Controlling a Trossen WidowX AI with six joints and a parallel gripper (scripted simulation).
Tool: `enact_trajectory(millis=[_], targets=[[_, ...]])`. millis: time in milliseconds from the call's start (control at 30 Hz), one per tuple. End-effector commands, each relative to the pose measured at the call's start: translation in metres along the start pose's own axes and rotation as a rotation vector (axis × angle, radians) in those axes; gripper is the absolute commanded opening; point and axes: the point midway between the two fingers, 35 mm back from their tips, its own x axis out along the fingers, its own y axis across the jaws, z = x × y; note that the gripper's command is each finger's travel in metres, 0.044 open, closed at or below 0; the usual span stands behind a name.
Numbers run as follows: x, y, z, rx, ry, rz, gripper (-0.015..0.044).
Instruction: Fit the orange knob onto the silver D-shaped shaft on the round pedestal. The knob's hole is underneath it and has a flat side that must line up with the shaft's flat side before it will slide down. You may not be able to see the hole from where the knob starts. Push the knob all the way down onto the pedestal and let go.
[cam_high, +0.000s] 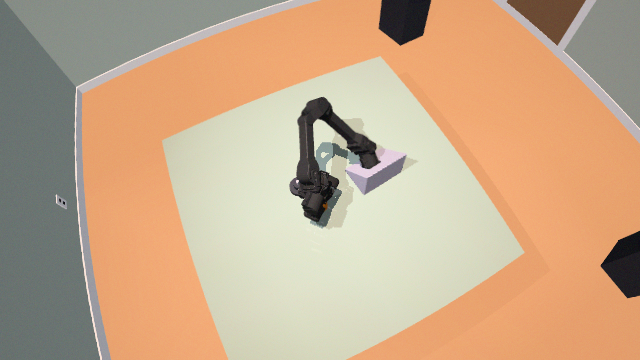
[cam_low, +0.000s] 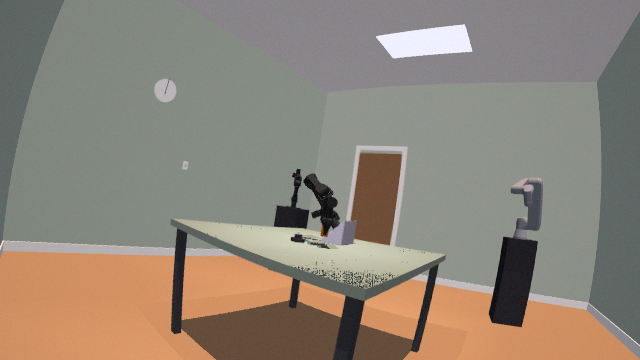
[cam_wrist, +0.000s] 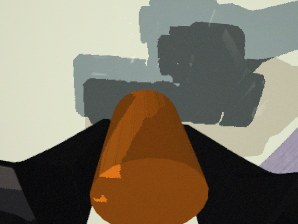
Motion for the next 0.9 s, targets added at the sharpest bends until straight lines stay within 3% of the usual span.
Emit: enact_trajectory(millis=[0,333,567,867], targets=[[-0.022,0.003,-0.001,0.003,0.007,0.014,0.0000],[-0.076,-0.001,-0.002,0.010,-0.003,0.005,0.0000],[-0.079,-0.001,-0.002,0.008,-0.005,0.028,0.0000],[-0.094,-0.001,-0.006,0.003,-0.007,0.208,0.0000]])
